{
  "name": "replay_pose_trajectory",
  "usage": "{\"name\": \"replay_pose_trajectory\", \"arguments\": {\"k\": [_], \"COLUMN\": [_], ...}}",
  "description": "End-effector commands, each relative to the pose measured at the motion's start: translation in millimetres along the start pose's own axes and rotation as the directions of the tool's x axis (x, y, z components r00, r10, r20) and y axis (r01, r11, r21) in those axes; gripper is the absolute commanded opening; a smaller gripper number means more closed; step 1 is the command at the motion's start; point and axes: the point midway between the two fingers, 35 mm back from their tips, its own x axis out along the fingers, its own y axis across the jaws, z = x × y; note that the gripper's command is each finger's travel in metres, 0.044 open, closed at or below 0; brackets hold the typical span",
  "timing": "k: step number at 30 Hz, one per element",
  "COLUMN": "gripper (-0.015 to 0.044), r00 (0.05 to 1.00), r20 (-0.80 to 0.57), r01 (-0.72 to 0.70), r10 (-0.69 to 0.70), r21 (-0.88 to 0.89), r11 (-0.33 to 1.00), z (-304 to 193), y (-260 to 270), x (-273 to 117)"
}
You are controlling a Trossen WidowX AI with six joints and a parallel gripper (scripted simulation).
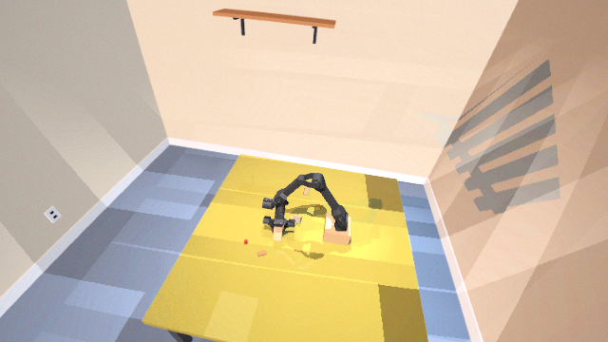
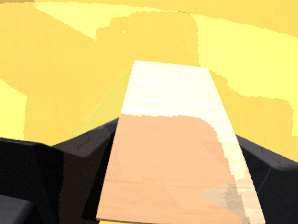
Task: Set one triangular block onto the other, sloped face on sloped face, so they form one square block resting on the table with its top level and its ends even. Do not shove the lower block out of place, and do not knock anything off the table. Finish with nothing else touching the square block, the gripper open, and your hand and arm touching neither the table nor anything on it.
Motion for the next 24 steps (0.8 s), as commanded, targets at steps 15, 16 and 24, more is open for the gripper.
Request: {"name": "replay_pose_trajectory", "arguments": {"k": [15,16,24], "gripper": [0.0000,0.0000,0.0000], "r00": [0.990,0.986,0.931], "r20": [-0.142,-0.168,-0.366], "r01": [-0.003,-0.003,-0.004], "r10": [0.003,0.003,0.004], "r21": [0.001,0.001,0.001], "r11": [1.000,1.000,1.000], "z": [10,12,27], "y": [1,1,0], "x": [-5,-6,-10]}}
